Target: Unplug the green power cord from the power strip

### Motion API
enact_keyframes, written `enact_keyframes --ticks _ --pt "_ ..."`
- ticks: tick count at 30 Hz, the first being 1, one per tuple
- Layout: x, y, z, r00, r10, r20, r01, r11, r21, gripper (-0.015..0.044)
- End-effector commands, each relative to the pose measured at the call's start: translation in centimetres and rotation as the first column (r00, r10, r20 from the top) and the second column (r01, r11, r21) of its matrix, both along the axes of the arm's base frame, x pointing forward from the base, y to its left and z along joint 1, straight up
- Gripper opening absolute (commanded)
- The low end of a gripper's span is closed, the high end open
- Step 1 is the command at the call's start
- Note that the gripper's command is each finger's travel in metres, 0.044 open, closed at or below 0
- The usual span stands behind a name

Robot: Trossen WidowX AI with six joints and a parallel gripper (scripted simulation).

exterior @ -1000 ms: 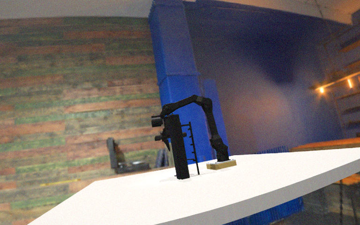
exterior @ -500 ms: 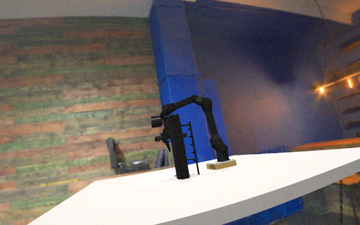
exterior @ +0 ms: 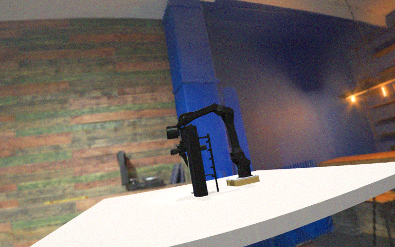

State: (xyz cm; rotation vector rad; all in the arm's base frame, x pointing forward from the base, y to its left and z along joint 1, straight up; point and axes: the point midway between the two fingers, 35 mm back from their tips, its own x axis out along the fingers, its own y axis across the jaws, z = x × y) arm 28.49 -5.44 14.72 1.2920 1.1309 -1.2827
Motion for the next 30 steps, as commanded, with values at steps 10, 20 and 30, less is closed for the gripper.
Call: enact_keyframes --ticks 10,20,30 --pt "-0.1 0.8 -0.6 1.000 -0.003 -0.004 0.003 1.000 0.006 0.0160" --pt "-0.1 0.8 -1.3 1.000 -0.003 -0.004 0.003 1.000 0.006 0.0160" --pt "-0.1 0.7 -1.0 1.000 0.002 -0.001 -0.002 1.000 0.001 0.0015"
